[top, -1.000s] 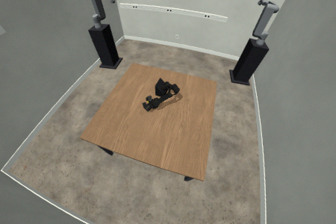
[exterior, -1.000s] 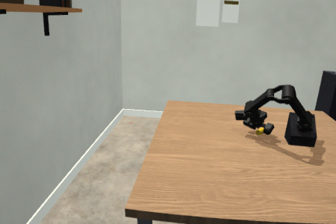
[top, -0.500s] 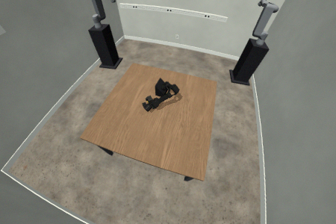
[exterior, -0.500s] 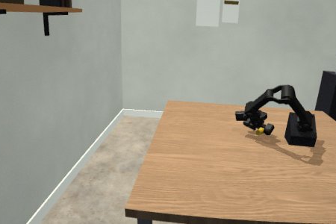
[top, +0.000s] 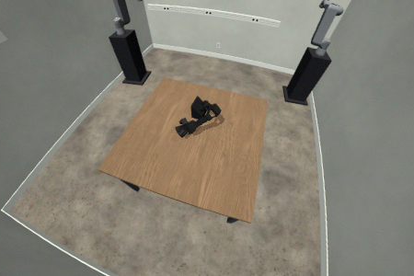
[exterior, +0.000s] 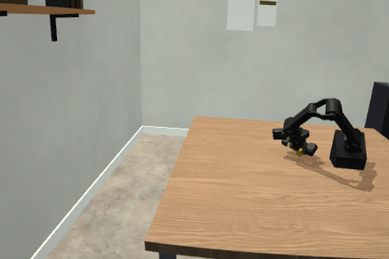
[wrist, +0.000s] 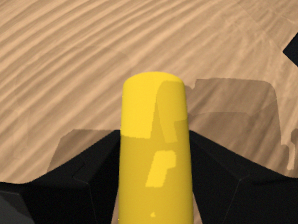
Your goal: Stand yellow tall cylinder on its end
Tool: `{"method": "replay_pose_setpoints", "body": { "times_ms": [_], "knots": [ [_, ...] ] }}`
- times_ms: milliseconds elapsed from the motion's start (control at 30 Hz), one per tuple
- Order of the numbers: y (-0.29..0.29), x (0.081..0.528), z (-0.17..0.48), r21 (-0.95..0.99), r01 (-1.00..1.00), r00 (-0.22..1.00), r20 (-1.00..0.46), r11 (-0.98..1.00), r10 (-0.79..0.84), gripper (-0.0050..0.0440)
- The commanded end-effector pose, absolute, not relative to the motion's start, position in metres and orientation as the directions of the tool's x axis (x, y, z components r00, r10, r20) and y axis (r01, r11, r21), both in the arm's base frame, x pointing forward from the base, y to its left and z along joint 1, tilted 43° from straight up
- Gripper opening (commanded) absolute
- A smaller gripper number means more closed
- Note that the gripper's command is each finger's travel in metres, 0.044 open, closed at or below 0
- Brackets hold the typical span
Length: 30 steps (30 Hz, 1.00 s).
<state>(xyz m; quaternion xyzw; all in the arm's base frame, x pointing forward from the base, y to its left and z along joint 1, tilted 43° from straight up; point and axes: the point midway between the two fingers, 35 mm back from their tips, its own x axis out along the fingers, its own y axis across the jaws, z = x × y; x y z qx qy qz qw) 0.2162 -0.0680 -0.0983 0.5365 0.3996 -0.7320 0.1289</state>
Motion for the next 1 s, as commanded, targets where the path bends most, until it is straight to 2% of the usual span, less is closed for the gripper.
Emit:
{"method": "replay_pose_setpoints", "body": {
  "times_ms": [0, 967],
  "knots": [
    [-0.068, 0.218, -0.097, -0.44, 0.62, -0.382, -0.893, -0.65, 0.24, 0.0125],
    [-0.092, 0.218, -0.072, -0.422, 0.629, -0.368, -0.902, -0.653, 0.228, 0.0125]
  ]
}}
